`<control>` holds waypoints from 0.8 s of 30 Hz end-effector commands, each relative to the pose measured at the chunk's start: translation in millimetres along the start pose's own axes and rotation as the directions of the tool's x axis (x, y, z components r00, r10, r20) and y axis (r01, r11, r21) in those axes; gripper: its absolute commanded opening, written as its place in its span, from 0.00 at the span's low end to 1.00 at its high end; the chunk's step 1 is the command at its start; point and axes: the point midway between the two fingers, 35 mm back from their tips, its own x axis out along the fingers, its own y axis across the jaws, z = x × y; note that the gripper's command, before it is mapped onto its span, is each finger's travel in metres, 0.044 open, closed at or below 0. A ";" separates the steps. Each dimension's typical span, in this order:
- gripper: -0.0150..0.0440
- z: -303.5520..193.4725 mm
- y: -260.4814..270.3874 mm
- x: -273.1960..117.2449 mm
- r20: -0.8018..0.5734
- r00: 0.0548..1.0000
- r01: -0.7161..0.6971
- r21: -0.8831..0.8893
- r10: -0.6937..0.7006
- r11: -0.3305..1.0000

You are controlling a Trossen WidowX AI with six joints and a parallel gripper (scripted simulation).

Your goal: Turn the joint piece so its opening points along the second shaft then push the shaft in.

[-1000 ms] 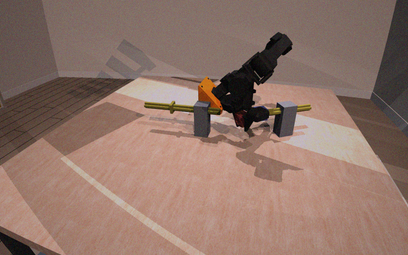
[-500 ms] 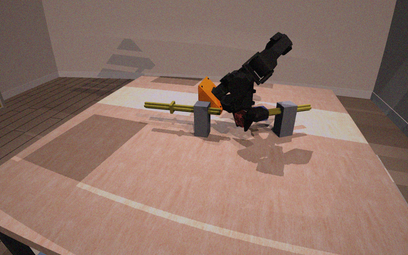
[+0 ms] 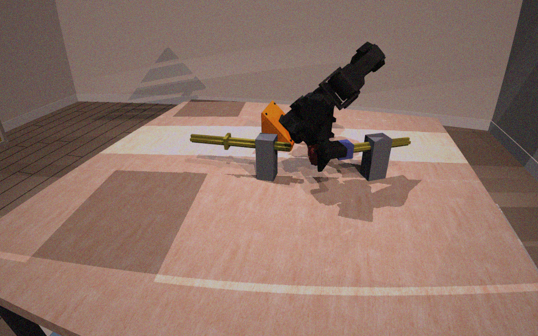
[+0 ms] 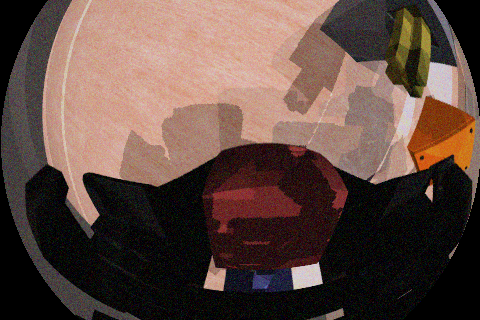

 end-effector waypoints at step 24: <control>0.25 -3.2 -16.5 -3.1 0.070 0.996 0.022 0.446 -0.059 0.895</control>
